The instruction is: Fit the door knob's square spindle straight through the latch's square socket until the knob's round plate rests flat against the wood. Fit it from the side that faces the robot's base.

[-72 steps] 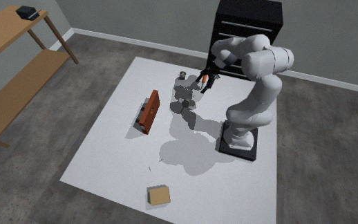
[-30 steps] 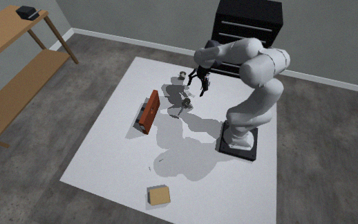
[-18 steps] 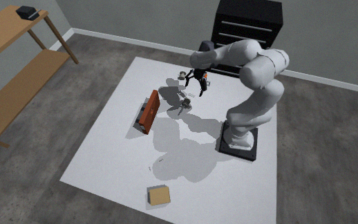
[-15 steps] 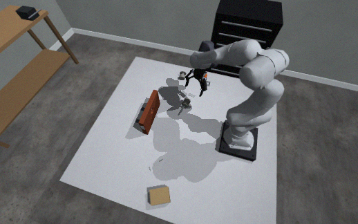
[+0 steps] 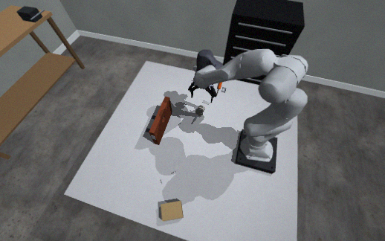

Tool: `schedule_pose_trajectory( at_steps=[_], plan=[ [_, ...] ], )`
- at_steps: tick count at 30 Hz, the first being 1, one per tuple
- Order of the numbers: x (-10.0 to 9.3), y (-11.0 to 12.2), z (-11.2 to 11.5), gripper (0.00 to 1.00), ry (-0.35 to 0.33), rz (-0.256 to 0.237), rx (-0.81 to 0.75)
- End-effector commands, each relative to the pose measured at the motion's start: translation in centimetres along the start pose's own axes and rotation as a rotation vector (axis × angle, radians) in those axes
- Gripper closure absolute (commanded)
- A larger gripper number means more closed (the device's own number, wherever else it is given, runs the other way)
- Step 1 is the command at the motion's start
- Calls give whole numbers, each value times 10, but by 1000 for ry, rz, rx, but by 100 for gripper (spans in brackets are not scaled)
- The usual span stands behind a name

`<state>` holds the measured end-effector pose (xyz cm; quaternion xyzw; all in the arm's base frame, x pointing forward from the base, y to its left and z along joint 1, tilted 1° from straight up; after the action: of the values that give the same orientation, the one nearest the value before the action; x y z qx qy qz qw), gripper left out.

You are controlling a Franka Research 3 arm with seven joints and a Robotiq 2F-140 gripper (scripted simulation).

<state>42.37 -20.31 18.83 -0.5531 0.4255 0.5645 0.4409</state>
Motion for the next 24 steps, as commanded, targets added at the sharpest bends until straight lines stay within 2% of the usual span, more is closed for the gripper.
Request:
schedule_pose_trajectory(
  at_steps=[1, 15, 16, 24],
  plan=[
    [-1, 1, -5, 0, 19, -1, -18],
    [-1, 1, -5, 0, 19, -1, -18],
    [0, 0, -3, 43, 14, 1, -13],
    [0, 0, -3, 43, 14, -1, 19]
  ],
)
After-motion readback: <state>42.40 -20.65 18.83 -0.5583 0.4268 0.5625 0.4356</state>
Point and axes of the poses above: the point where the finger pads meet when closed, its own x axis out along the fingers, its own y axis across the jaws, z = x × y, the point moved 6 cm from there along -x, back along the fingers, and after that the axes turned 13 degrees about -x, right-handed, at the moved point
